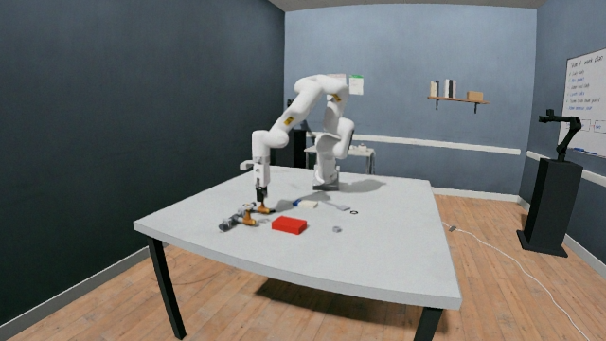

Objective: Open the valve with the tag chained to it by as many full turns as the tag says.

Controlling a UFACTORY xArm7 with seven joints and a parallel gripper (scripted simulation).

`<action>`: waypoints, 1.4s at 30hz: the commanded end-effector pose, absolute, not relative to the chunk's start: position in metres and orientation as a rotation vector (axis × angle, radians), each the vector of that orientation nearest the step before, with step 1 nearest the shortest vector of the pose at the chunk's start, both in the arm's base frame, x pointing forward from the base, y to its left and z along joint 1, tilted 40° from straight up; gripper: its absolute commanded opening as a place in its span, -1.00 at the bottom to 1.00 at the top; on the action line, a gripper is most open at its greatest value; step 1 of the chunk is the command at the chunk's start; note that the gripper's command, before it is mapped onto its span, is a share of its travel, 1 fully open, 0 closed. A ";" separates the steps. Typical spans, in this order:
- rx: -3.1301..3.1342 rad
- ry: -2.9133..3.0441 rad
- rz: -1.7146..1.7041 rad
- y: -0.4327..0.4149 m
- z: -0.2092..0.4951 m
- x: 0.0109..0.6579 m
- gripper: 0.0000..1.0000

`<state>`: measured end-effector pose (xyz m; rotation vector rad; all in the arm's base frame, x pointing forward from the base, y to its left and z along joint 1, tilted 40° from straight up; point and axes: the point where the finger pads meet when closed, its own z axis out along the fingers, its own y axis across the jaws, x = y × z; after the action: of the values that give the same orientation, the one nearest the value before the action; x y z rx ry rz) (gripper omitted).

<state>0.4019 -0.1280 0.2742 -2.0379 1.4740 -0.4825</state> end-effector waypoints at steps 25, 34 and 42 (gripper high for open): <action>-2.719 0.145 -0.890 -0.129 0.275 0.402 -1.00; -2.803 -0.408 -0.987 -0.129 0.275 0.402 -1.00; -2.787 -0.990 -1.051 -0.129 0.275 0.402 -1.00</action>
<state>0.4020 -0.1281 0.2735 -2.8380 -0.6469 -1.0016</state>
